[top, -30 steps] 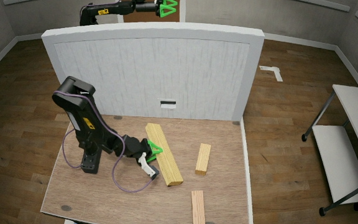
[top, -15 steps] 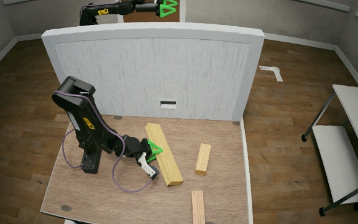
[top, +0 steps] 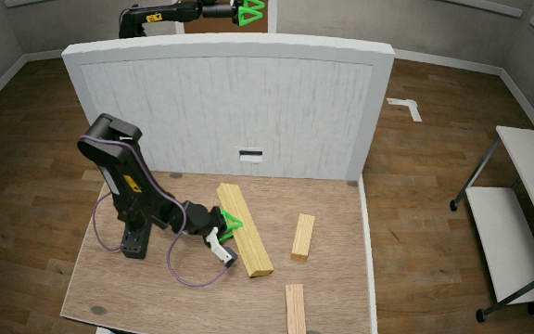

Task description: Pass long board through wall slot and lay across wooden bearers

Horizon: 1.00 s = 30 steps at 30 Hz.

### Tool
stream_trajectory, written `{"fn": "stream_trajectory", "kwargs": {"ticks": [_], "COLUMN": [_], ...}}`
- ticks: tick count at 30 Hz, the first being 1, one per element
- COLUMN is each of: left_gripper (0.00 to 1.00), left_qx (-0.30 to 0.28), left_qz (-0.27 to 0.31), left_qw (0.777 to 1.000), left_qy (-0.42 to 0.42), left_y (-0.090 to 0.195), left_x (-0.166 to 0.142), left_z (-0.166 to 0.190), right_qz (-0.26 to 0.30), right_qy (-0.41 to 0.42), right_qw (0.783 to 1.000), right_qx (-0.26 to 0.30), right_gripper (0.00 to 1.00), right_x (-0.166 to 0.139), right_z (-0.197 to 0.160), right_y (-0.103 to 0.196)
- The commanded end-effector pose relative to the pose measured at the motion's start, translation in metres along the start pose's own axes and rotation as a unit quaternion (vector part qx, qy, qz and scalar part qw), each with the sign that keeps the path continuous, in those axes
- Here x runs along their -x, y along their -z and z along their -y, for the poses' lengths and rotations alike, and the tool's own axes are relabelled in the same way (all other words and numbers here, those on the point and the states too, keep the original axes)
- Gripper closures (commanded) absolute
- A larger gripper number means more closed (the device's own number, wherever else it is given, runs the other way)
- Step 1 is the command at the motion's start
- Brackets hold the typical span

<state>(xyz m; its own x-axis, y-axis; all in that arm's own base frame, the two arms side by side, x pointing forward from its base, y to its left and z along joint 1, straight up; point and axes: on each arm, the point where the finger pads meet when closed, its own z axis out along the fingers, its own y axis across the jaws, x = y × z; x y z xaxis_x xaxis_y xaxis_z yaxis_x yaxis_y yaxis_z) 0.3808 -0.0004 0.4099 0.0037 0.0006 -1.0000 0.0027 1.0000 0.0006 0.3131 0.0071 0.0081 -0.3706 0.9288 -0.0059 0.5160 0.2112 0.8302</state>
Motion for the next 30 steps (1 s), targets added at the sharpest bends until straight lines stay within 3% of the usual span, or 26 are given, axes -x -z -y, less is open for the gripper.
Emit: {"fn": "stream_trajectory", "kwargs": {"ticks": [1,2,26,27,30], "left_gripper": [0.00,0.00,0.00,0.00,0.00], "left_qx": [0.004,0.004,0.004,0.004,0.004], "left_qz": [0.037,0.037,0.037,0.037,0.037], "left_qw": [0.999,0.999,0.999,0.999,0.999], "left_qy": [0.004,0.004,0.004,0.004,0.004], "left_y": [0.0060,0.0060,0.0060,0.0060,0.0060], "left_x": [0.0308,0.0308,0.0308,0.0308,0.0308], "left_z": [-0.0024,-0.0024,-0.0024,-0.0024,-0.0024], "right_qz": [0.022,0.021,0.015,0.015,0.015], "right_qy": [0.045,0.043,0.046,0.046,0.046], "right_qw": [0.996,0.996,0.996,0.996,0.996], "right_qx": [0.074,0.078,0.079,0.079,0.079], "right_gripper": [1.00,0.34,0.34,0.28,0.28], "right_x": [0.0145,0.0194,0.0155,0.0155,0.0155], "right_z": [-0.0428,-0.0459,-0.0469,-0.0469,-0.0469], "right_y": [0.0047,-0.0021,-0.0034,-0.0034,-0.0034]}}
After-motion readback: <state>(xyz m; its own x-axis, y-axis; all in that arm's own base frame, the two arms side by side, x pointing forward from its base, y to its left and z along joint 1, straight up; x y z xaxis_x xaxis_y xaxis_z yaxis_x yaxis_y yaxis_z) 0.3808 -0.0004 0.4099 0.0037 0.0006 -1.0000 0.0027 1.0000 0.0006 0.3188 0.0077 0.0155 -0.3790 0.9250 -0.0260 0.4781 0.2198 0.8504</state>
